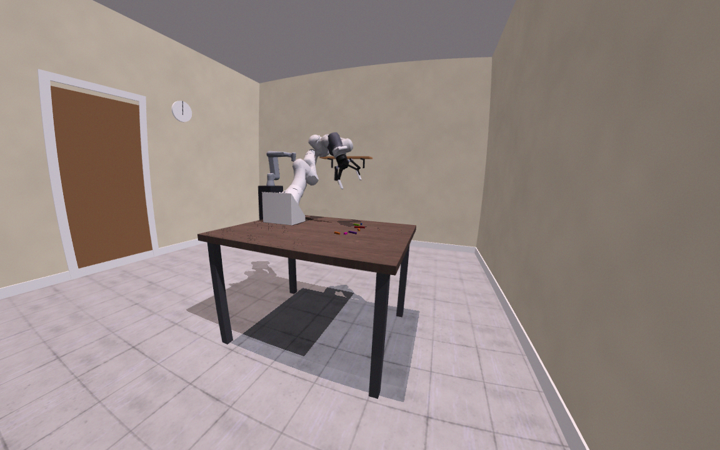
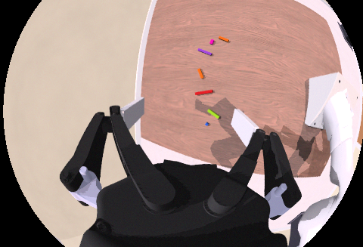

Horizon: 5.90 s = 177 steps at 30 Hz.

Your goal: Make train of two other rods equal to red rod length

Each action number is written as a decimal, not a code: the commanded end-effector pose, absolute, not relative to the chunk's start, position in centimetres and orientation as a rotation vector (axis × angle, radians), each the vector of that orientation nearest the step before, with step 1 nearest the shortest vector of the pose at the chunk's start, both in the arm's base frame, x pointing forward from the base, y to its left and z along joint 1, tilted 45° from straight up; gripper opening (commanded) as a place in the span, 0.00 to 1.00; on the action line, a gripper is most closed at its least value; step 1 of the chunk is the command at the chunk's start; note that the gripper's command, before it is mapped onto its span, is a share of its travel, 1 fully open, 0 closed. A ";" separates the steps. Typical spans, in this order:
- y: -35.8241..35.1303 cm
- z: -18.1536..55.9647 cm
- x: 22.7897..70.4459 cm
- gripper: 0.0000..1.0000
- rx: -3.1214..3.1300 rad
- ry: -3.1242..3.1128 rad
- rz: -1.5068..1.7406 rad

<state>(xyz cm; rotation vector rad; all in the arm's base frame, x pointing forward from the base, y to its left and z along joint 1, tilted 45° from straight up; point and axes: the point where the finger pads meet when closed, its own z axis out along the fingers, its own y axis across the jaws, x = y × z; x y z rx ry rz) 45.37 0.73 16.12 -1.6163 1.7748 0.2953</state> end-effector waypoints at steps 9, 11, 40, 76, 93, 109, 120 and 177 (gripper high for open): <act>-0.1 14.8 45.7 1.00 -1.412 2.018 0.423; -0.2 14.4 45.7 1.00 -1.370 2.063 0.448; -1.6 10.9 46.1 1.00 -0.955 2.420 0.647; -2.8 6.4 46.2 1.00 -0.343 2.756 0.837; -3.2 4.0 46.1 1.00 0.026 2.882 0.910; -3.4 2.7 46.1 1.00 0.228 2.930 0.940; -3.4 2.7 46.1 1.00 0.228 2.930 0.940; -3.6 0.1 45.9 1.00 0.651 2.988 0.982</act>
